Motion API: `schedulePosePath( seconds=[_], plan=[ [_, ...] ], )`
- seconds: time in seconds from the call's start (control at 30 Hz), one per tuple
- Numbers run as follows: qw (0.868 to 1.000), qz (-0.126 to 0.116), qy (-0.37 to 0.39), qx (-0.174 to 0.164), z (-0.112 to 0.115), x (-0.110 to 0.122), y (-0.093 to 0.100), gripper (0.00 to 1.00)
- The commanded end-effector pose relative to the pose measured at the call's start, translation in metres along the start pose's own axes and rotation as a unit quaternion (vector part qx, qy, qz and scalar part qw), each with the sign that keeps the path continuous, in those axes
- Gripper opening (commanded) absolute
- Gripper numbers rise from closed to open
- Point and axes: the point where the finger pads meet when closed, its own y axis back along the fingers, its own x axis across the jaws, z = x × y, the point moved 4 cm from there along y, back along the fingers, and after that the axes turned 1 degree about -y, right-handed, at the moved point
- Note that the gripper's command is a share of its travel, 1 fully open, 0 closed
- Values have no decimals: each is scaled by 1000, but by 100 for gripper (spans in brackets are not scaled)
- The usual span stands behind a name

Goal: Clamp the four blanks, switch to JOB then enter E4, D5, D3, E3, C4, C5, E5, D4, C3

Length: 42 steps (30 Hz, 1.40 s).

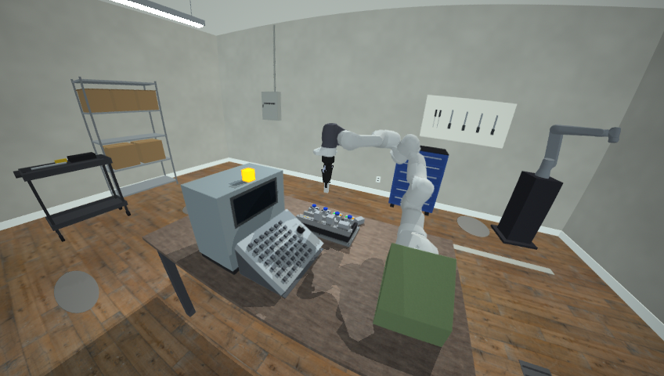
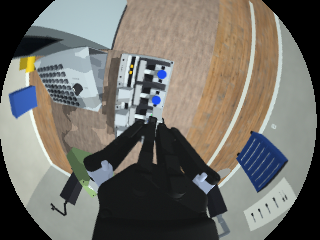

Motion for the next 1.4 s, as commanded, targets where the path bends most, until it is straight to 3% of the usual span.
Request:
schedulePosePath(
  seconds=[0.0, 0.77, 1.37],
  plan=[
    [1000, 3, 6, -1, 1, 0, -1, 0],
    [1000, 3, 6, -1, 1, 0, -14, 0],
    [1000, 3, 6, -1, 1, 0, -60, 0]
  ],
)
